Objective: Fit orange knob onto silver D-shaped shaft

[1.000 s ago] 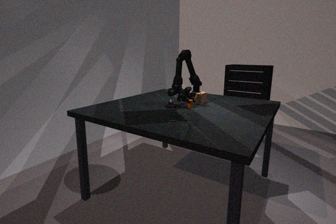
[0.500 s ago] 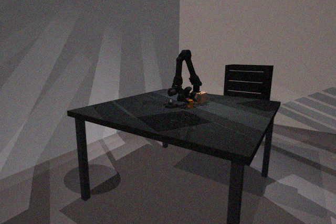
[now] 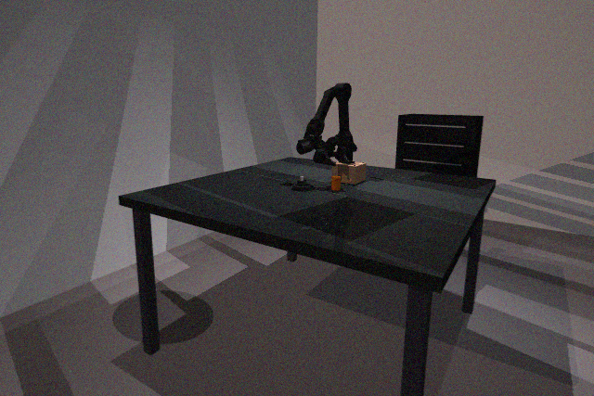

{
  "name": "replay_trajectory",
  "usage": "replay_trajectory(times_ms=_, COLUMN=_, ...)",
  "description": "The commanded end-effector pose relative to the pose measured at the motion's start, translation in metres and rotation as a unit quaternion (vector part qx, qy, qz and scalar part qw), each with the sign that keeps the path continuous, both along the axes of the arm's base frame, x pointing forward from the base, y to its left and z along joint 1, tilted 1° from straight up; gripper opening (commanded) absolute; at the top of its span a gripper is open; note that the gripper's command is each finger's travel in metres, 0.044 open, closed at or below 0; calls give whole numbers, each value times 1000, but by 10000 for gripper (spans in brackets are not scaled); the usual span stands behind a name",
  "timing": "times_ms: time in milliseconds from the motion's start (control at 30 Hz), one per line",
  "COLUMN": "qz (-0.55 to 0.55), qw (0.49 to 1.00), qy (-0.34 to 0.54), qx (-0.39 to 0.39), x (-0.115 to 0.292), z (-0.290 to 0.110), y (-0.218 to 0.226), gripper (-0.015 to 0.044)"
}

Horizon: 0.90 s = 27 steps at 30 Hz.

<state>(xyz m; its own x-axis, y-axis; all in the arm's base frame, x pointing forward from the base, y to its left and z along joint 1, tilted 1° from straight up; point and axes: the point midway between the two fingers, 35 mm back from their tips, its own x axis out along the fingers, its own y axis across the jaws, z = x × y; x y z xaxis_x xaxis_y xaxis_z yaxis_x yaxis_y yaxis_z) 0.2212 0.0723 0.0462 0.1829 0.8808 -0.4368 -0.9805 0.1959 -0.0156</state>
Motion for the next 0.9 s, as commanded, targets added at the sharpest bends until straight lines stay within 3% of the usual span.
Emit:
replay_trajectory(times_ms=0, qz=23, qw=998, qy=40, qx=-53, x=-3, z=-2, y=4, gripper=440)
replay_trajectory(times_ms=167, qz=60, qw=954, qy=129, qx=-265, x=-8, z=-8, y=8, gripper=440)
replay_trajectory(times_ms=367, qz=4, qw=862, qy=118, qx=-494, x=1, z=20, y=1, gripper=440)
replay_trajectory(times_ms=867, qz=-8, qw=850, qy=109, qx=-515, x=3, z=26, y=0, gripper=440)
